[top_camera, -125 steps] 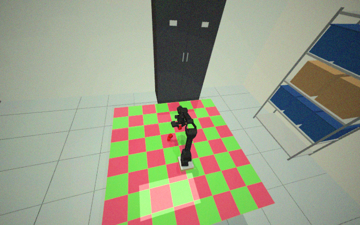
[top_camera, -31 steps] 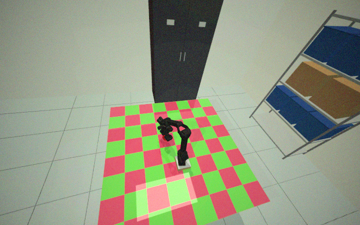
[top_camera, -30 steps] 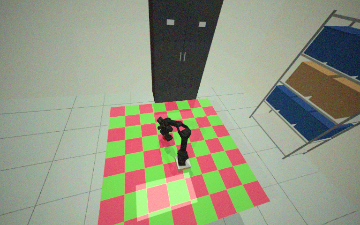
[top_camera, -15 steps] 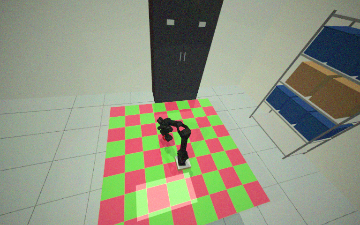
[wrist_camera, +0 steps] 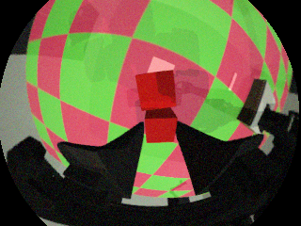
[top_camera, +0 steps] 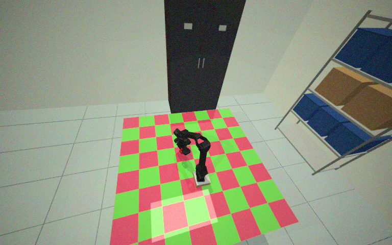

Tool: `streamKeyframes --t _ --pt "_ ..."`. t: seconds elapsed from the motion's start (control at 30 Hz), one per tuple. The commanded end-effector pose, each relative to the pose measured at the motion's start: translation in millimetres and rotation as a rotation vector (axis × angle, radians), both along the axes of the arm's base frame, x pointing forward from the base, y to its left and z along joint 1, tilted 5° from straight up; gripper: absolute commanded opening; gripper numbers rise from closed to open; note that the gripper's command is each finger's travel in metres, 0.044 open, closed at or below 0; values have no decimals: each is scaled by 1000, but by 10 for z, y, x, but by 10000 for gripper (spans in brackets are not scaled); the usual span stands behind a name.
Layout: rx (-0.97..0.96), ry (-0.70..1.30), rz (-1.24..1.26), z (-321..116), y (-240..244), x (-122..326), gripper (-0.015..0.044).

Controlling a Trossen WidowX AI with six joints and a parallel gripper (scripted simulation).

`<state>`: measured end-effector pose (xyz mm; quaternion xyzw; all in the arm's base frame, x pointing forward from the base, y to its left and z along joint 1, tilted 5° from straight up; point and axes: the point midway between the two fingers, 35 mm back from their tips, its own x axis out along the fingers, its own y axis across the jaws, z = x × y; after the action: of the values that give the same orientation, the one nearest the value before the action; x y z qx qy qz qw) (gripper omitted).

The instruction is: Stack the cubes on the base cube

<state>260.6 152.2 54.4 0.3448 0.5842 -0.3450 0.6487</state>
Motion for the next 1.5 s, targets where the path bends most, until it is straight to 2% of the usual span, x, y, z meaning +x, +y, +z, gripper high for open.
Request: streamKeyframes --t 0.0,1.37,1.47 --pt "-3 -3 3 -3 -6 6 205" --pt "1 0 0 633 32 -51 205" --pt "1 -1 2 662 33 -51 284"
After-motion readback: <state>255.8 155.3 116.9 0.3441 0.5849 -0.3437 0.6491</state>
